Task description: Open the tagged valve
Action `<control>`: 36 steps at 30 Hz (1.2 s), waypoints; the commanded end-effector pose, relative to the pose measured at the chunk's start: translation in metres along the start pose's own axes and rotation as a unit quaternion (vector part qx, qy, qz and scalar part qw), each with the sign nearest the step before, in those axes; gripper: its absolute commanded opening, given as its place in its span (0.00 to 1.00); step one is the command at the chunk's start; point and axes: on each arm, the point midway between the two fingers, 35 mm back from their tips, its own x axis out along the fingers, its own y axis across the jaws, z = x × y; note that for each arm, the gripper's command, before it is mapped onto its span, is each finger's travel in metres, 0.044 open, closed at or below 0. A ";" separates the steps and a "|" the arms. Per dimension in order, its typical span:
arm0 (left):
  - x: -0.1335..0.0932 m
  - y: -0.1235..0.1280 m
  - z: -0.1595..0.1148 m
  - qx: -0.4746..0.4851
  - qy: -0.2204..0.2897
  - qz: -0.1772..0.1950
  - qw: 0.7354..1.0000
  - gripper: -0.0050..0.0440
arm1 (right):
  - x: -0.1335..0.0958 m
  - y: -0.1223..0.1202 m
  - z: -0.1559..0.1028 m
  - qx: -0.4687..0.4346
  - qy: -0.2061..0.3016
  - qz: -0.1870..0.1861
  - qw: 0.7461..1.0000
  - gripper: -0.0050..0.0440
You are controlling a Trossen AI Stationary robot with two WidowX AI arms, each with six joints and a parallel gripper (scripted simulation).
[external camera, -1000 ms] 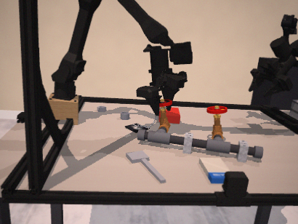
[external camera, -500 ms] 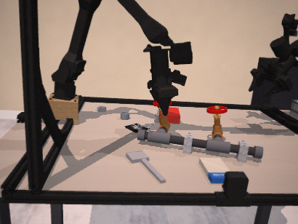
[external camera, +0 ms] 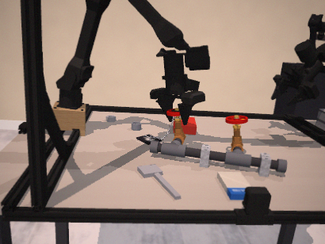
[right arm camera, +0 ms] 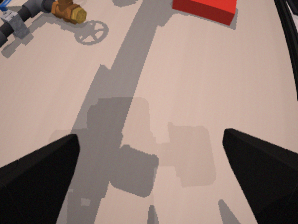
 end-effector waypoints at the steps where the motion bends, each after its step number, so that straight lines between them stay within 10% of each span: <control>1: 0.000 0.000 0.000 0.002 0.000 0.000 1.000 0.35 | 0.000 0.000 0.000 0.000 0.000 0.000 1.000 0.92; 15: 0.000 0.000 0.000 0.002 0.000 0.000 1.000 0.92 | 0.000 0.000 0.000 0.000 0.000 0.000 1.000 0.92; 30: 0.000 0.000 0.000 0.339 0.000 0.000 0.941 0.92 | 0.000 0.000 0.000 0.000 0.000 0.000 1.000 0.92; 36: 0.000 0.000 0.000 0.534 0.000 0.000 0.846 0.92 | 0.000 0.000 0.000 0.000 0.000 0.000 1.000 0.92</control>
